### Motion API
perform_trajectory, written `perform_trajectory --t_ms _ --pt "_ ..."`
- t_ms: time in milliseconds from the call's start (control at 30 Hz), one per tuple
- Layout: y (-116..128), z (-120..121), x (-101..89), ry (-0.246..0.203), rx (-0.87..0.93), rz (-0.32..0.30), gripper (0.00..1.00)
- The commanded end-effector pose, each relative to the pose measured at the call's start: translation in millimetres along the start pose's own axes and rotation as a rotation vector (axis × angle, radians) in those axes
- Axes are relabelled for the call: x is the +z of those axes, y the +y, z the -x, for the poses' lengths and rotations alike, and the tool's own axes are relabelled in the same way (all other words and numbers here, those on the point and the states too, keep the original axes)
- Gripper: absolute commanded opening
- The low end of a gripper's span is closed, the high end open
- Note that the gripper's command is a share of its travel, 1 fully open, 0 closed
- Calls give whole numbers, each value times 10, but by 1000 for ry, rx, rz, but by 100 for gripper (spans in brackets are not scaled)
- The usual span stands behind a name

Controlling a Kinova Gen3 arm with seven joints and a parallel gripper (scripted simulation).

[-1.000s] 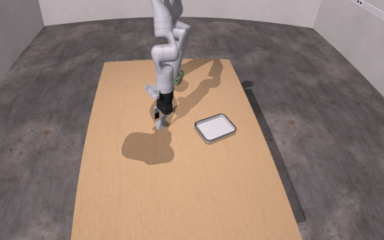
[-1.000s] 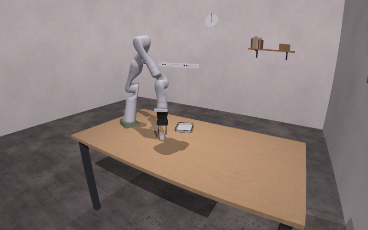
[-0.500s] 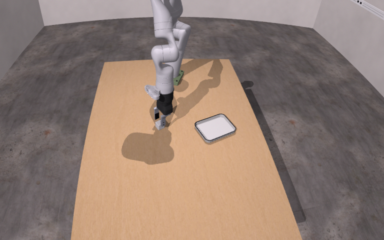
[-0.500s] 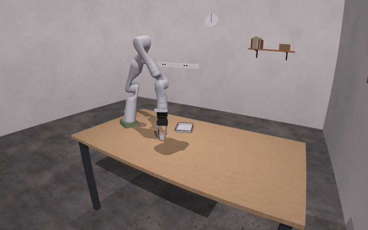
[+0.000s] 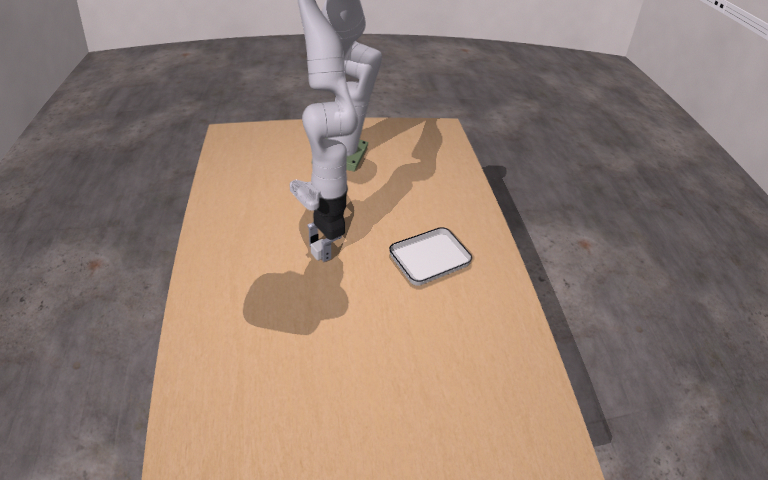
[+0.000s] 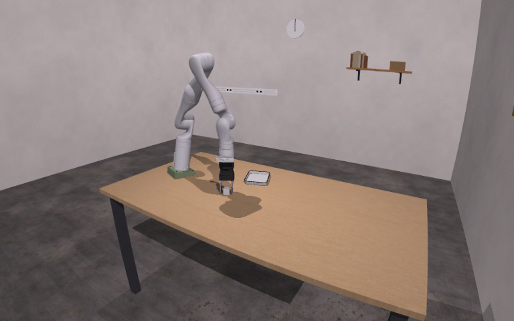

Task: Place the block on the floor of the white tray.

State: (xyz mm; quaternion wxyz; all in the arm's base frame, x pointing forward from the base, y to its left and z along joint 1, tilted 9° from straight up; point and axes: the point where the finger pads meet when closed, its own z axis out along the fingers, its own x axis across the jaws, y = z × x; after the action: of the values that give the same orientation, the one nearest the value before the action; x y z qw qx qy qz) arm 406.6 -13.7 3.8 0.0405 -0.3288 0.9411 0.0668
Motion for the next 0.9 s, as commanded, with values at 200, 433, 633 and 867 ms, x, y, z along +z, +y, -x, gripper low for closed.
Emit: perform_trajectory --t_ms 200,433,633,867 --pt "-6 5 18 -1 0 -2 95" --pt "-6 5 18 -1 0 -2 0" --pt "-6 5 18 -1 0 -2 0" --pt "-6 5 18 -1 0 -2 0"
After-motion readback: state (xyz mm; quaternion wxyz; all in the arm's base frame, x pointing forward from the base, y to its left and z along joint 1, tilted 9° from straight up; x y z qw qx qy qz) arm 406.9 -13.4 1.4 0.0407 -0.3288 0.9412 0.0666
